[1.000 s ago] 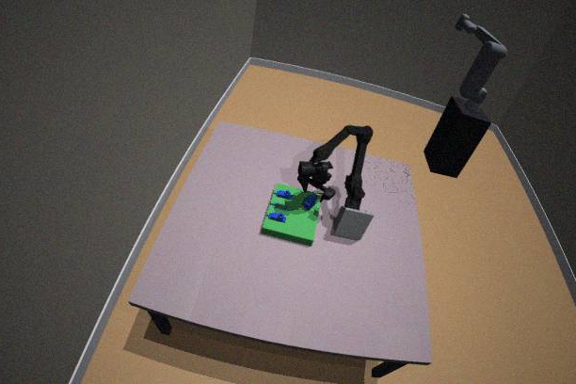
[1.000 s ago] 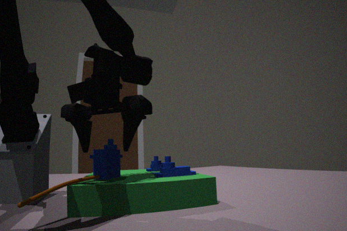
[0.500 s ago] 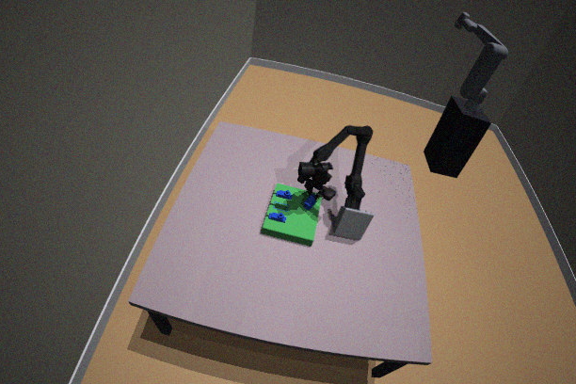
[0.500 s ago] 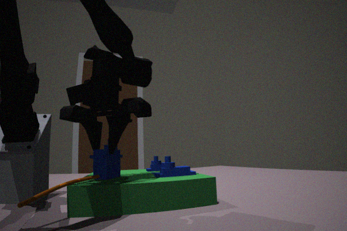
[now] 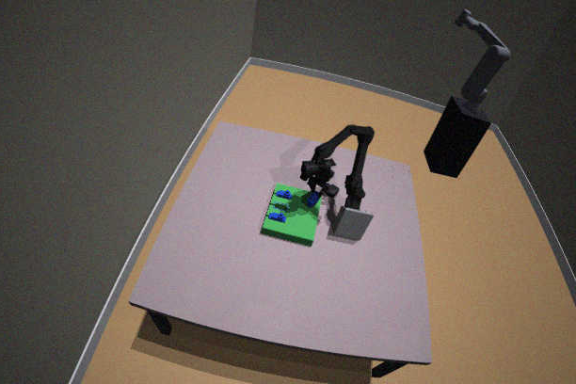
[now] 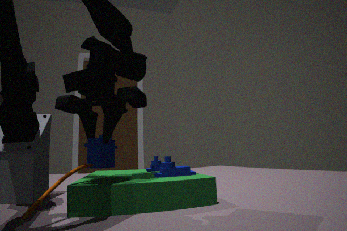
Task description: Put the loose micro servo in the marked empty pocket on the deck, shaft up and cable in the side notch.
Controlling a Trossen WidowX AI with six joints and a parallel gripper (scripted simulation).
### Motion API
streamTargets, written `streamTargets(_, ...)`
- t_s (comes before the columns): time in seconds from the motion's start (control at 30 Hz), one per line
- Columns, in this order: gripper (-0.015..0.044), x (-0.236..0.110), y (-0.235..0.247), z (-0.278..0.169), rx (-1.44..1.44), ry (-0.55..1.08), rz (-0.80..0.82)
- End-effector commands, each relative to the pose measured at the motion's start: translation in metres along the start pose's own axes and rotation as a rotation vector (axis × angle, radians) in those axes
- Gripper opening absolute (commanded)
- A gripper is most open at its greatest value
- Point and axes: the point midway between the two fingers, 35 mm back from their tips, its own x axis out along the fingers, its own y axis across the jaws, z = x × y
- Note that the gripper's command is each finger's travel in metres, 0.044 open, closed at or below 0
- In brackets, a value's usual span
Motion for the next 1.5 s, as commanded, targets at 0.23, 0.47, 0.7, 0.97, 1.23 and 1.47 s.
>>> streamTargets(0.23, 0.0000, -0.008, -0.002, 0.007, 0.014, 0.014, 0.004)
streamTargets(0.47, 0.0000, -0.008, 0.001, 0.006, 0.014, 0.014, 0.004)
streamTargets(0.7, 0.0000, -0.008, 0.024, -0.010, 0.015, 0.015, 0.005)
streamTargets(0.97, 0.0000, -0.009, 0.048, -0.028, 0.017, 0.016, 0.006)
streamTargets(1.23, 0.0000, -0.009, 0.040, -0.045, 0.017, 0.017, 0.006)
streamTargets(1.47, 0.0000, -0.010, 0.026, -0.074, 0.017, 0.019, 0.005)
